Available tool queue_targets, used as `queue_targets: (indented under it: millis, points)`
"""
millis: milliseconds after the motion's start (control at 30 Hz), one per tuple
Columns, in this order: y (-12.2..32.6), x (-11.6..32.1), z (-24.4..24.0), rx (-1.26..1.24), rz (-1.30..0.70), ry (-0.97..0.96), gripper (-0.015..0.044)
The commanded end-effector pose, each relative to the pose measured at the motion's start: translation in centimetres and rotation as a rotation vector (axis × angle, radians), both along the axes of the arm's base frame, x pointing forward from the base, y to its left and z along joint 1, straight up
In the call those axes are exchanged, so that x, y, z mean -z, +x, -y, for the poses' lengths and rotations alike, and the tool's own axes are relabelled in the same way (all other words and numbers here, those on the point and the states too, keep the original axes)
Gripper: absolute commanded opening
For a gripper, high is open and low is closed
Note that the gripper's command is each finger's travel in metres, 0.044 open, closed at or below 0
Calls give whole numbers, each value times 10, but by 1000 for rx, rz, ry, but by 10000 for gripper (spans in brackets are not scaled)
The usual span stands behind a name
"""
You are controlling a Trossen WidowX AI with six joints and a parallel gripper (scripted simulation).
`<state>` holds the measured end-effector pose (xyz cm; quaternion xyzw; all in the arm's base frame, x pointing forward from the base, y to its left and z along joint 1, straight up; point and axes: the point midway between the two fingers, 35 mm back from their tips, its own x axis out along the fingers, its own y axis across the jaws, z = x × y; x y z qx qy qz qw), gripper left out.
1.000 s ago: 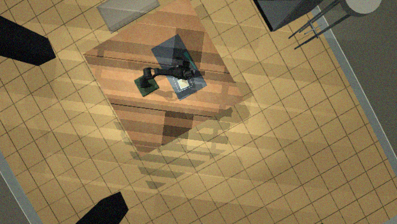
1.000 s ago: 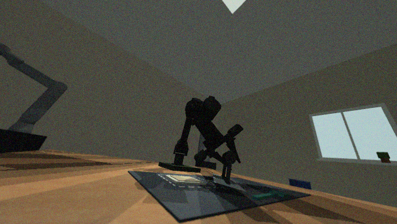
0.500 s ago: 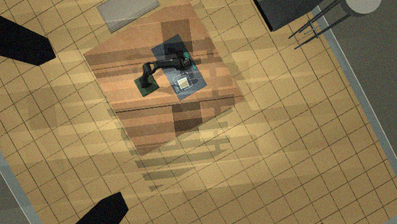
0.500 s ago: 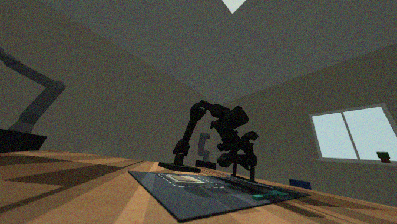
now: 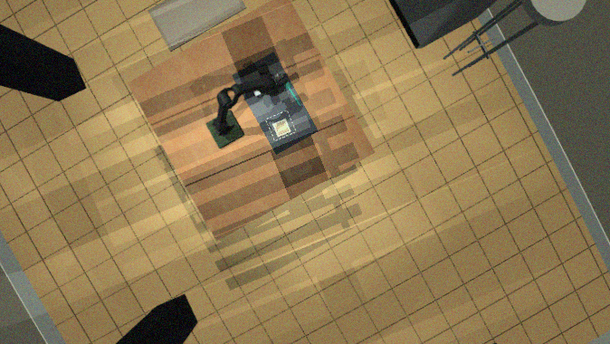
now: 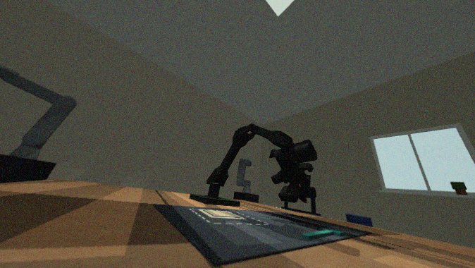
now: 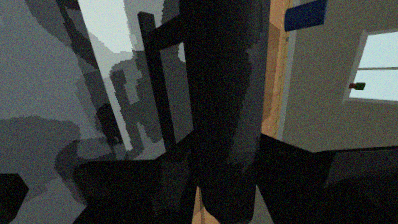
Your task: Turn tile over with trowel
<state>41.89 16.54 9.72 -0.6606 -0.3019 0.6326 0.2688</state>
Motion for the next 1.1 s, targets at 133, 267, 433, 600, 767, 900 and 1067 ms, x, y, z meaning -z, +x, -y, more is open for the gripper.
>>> queue_targets:
  millis: [133,267,433,600,767,900,1067]
  points:
    - [-25,-6,-49,-180,15,40,0]
    - [-40,-8,-71,-265,19,56,0]
    - [-43,-8,-74,-280,20,59,0]
    - [-42,-2,-75,-282,11,55,0]
    - [-42,6,-76,-284,1,50,0]
    - [-41,13,-77,-286,-8,47,0]
    - [-41,21,-78,-288,-18,42,0]
